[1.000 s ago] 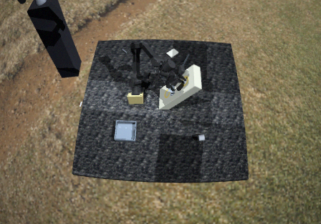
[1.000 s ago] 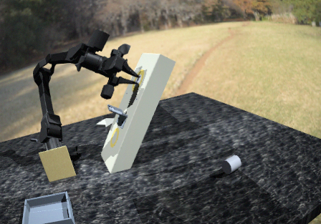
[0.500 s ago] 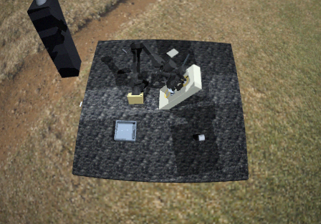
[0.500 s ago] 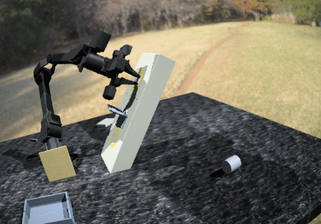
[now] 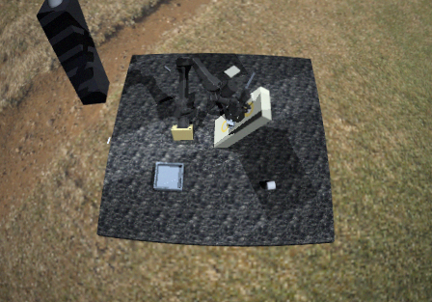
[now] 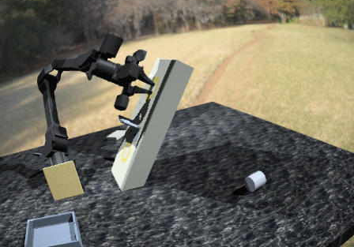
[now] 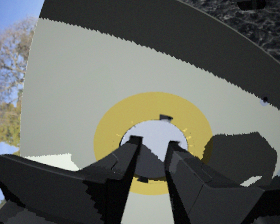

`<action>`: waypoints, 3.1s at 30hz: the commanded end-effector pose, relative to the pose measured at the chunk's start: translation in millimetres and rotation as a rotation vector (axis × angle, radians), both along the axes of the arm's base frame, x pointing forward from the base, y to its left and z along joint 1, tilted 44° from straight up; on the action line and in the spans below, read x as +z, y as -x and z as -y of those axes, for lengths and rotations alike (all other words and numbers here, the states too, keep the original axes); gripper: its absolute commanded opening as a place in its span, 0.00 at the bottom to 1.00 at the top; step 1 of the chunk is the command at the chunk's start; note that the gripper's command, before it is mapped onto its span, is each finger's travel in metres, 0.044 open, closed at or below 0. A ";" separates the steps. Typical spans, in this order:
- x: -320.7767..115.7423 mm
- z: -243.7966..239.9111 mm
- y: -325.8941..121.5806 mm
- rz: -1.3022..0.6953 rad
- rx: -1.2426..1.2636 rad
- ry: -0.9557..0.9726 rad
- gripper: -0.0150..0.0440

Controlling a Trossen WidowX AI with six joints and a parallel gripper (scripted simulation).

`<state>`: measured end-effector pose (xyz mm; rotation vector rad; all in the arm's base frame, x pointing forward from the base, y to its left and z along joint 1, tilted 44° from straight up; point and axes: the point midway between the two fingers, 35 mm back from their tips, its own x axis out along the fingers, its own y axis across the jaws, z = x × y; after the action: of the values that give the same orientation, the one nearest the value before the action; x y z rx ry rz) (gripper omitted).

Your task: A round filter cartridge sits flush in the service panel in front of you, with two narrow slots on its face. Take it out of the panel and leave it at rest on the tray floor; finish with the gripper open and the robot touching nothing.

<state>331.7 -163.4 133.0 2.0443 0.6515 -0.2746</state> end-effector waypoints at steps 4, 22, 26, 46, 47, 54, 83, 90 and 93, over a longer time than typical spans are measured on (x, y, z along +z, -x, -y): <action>-2.3 -2.4 -3.9 -0.006 0.002 0.005 0.41; -0.2 0.1 -0.4 0.001 -0.002 -0.002 0.25; -1.4 -1.2 -2.4 0.020 0.028 0.054 0.25; -3.3 -3.2 -5.9 0.249 0.332 0.629 0.25; -3.3 -3.2 -5.9 0.260 0.347 0.658 0.25; -3.3 -3.2 -5.9 0.343 0.455 0.862 0.25; 9.7 12.8 24.6 0.502 0.687 1.275 0.25; 26.5 22.3 53.7 0.495 0.666 1.246 0.25; 30.5 23.7 59.7 0.495 0.659 1.240 0.25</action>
<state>277.3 -183.8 153.8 0.6123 0.5866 0.1972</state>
